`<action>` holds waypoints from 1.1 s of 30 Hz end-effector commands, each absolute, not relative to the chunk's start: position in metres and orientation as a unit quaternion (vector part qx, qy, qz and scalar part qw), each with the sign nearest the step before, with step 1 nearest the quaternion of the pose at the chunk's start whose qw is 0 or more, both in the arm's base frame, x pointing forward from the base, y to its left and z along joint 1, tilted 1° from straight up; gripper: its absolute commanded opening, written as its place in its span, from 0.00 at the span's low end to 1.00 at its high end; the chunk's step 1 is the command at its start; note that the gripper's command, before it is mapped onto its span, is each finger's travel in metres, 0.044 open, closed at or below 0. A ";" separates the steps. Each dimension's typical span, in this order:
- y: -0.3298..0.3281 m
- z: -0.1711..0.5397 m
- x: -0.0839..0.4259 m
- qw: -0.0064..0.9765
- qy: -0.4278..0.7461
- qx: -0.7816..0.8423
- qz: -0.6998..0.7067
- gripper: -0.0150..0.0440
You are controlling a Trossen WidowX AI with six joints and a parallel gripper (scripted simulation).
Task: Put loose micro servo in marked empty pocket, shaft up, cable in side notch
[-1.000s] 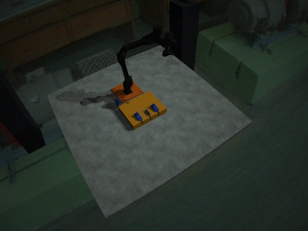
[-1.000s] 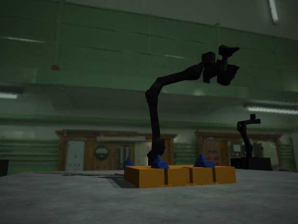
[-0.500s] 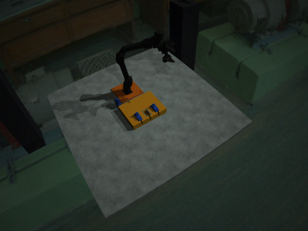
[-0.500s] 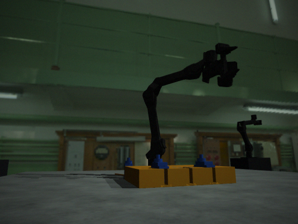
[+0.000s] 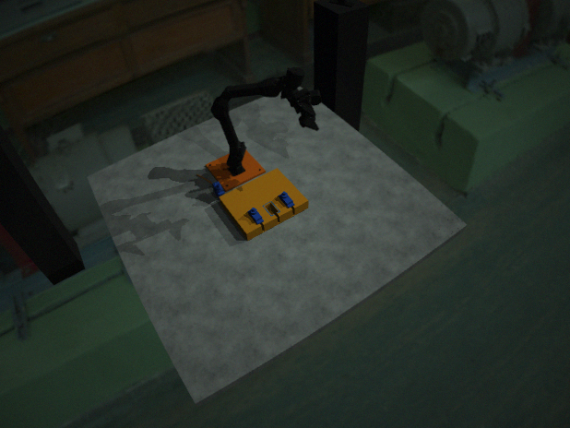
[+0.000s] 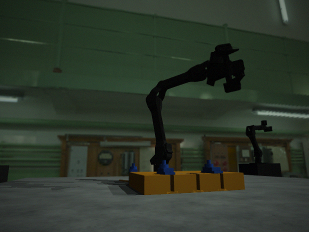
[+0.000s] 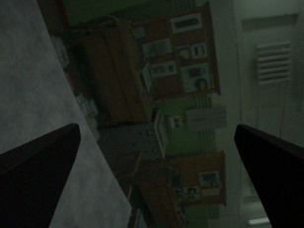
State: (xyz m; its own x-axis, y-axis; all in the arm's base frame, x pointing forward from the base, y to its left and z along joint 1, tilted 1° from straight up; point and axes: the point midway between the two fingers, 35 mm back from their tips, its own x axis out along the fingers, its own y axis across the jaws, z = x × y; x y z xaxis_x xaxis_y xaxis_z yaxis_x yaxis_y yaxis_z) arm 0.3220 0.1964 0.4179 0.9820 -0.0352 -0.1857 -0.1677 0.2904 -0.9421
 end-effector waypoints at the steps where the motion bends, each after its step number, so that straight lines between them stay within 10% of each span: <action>1: 0.182 0.410 0.326 0.813 0.103 -0.572 0.036 1.00; 33: 0.080 0.349 0.351 0.901 0.235 -0.363 -0.046 1.00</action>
State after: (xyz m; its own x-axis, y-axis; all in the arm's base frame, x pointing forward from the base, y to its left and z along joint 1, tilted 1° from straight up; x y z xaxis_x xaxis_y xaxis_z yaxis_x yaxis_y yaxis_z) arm 0.3524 0.0902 0.3550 0.8974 -0.2382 -0.3713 -0.1046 0.7028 -0.7037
